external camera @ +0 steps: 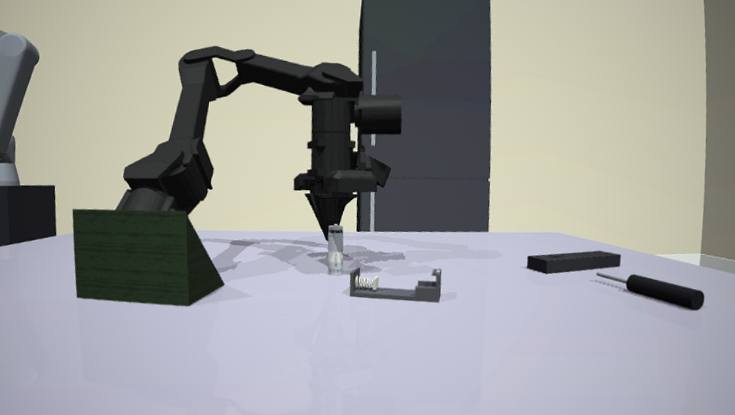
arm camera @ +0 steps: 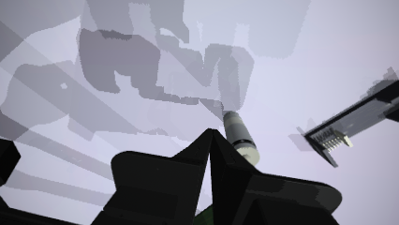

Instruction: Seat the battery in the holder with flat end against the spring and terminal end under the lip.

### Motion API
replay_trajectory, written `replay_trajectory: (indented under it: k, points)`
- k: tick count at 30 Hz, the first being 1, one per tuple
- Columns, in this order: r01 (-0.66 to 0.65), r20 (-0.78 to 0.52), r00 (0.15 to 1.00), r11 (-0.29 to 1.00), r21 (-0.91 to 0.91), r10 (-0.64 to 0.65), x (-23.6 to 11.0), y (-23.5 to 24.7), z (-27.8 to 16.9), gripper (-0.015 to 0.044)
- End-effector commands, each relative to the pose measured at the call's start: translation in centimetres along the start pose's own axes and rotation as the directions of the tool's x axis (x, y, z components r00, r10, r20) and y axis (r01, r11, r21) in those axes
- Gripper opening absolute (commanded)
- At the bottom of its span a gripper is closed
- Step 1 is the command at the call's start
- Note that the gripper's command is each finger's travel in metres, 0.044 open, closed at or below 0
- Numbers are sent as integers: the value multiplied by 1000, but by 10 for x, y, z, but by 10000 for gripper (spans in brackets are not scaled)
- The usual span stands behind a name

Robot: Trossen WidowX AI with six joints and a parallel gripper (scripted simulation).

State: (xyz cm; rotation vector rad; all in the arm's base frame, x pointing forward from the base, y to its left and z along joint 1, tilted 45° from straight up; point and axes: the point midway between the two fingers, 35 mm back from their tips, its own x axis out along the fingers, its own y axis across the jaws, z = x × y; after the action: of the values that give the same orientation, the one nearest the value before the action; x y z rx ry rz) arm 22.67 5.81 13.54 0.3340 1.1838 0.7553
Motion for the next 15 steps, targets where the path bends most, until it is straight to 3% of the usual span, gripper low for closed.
replay_trajectory:
  k: [1, 15]
  points:
    - [-4, -3, 1000, 1000, 4, 4, 1, -7, 0, 0]
    - [-3, -3, 1000, 1000, 4, 3, 1, -30, 0, 0]
